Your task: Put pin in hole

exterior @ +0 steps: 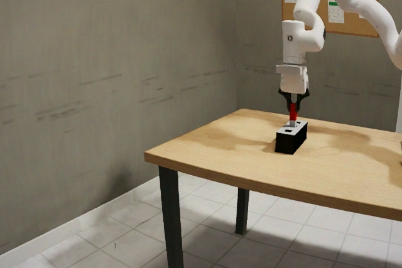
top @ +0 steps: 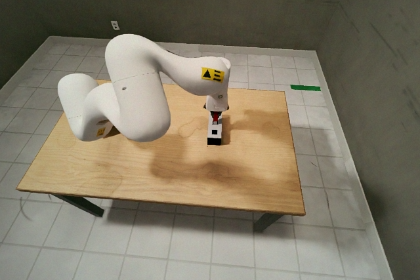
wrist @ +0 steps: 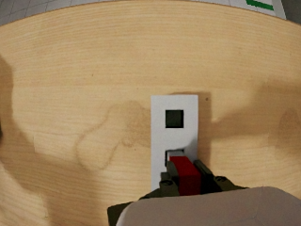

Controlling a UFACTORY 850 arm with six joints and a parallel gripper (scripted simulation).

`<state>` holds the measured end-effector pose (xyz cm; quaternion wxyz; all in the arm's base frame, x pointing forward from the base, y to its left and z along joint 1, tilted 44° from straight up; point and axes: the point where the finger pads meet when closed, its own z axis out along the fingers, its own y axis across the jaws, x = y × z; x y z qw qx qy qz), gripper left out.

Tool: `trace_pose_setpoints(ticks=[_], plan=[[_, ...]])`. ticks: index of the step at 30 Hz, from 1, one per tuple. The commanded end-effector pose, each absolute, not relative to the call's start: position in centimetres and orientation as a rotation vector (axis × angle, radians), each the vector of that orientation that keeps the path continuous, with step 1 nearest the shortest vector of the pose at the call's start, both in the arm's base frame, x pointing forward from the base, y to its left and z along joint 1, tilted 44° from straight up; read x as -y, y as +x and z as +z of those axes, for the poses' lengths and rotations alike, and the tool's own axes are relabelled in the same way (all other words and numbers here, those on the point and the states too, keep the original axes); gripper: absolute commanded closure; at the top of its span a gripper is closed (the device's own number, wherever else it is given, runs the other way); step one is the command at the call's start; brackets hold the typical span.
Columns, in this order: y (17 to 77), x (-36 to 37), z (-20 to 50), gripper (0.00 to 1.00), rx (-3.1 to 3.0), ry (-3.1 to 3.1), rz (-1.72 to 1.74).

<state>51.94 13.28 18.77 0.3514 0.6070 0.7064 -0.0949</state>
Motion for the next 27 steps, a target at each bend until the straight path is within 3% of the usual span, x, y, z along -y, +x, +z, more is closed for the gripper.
trace_pose_setpoints(ticks=[1, 27], plan=[[51.9, -13.32, 18.8, 1.0, -1.828, 1.571, -0.244], [52.22, -13.11, 18.58, 1.0, -1.828, 1.571, -0.244]])
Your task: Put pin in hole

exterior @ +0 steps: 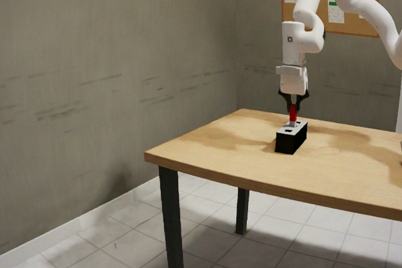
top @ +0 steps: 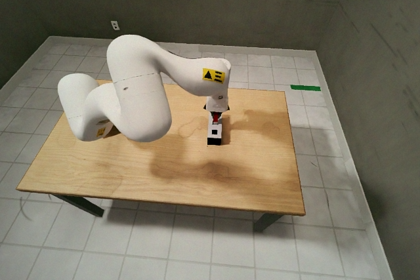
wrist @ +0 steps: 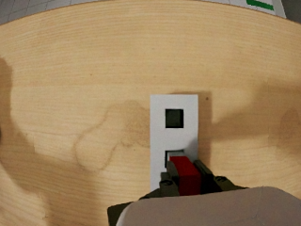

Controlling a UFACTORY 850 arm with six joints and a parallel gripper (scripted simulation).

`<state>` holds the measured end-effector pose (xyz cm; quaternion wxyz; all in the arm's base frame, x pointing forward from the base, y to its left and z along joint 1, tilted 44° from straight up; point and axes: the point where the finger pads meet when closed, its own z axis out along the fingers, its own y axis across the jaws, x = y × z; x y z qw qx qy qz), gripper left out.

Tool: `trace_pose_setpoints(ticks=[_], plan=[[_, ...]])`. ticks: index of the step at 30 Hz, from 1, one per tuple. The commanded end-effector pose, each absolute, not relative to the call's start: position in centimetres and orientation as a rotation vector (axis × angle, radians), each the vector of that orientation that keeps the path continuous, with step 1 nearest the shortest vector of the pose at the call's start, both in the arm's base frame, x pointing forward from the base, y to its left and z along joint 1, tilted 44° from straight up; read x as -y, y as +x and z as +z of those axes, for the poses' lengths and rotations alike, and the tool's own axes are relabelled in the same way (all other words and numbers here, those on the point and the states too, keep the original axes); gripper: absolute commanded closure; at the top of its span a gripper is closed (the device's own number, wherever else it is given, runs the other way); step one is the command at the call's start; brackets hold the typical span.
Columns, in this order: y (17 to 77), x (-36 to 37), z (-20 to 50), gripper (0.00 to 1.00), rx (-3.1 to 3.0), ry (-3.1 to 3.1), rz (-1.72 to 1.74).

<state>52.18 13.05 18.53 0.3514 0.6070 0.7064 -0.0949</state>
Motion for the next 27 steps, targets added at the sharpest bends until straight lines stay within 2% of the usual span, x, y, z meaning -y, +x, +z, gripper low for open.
trace_pose_setpoints(ticks=[1, 27], plan=[[52.22, -13.11, 18.58, 1.0, -1.828, 1.571, -0.244], [52.33, -12.81, 18.33, 1.0, -1.828, 1.571, -0.244]])
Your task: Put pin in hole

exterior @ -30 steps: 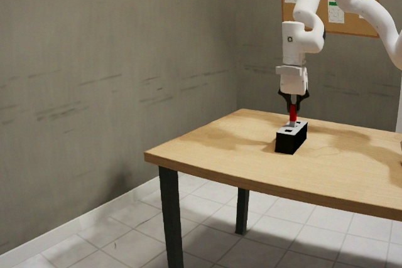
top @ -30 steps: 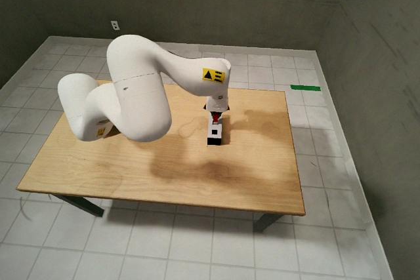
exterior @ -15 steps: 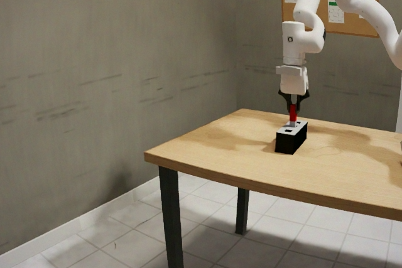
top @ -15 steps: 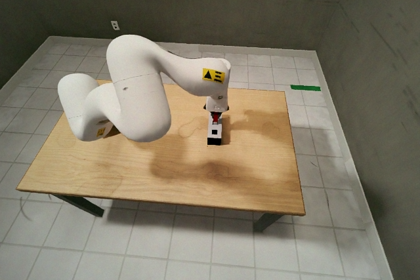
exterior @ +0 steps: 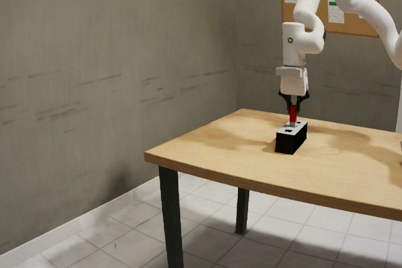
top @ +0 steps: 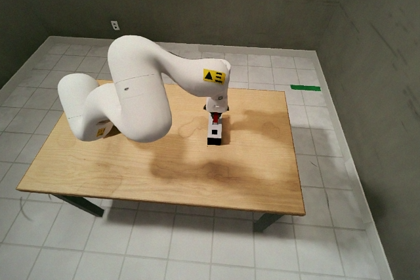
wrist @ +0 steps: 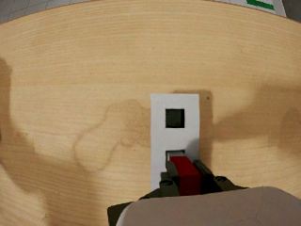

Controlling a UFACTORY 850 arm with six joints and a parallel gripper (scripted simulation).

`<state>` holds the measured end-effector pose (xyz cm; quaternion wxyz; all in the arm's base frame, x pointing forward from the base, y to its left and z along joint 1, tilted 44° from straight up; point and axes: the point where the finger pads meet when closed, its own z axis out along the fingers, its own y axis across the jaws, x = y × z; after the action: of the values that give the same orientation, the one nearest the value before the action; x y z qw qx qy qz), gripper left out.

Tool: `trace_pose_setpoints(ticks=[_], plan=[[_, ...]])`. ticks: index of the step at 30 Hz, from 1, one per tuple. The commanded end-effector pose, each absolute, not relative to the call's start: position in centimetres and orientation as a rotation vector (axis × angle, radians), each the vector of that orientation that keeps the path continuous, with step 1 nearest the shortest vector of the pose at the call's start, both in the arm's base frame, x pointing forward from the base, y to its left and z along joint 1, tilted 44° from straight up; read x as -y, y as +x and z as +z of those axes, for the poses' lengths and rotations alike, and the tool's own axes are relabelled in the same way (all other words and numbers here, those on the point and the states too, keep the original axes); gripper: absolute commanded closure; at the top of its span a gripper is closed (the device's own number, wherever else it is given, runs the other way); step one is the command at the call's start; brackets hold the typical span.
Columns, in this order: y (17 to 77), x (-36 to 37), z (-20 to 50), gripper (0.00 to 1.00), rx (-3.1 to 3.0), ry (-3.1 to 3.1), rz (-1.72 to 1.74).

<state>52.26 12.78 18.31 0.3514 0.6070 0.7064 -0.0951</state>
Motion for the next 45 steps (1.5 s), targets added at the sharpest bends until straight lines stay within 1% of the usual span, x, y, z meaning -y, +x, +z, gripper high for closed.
trace_pose_setpoints(ticks=[1, 45], plan=[[52.33, -12.81, 18.33, 1.0, -1.828, 1.571, -0.244], [52.39, -12.63, 17.95, 1.0, -1.828, 1.571, -0.244]])
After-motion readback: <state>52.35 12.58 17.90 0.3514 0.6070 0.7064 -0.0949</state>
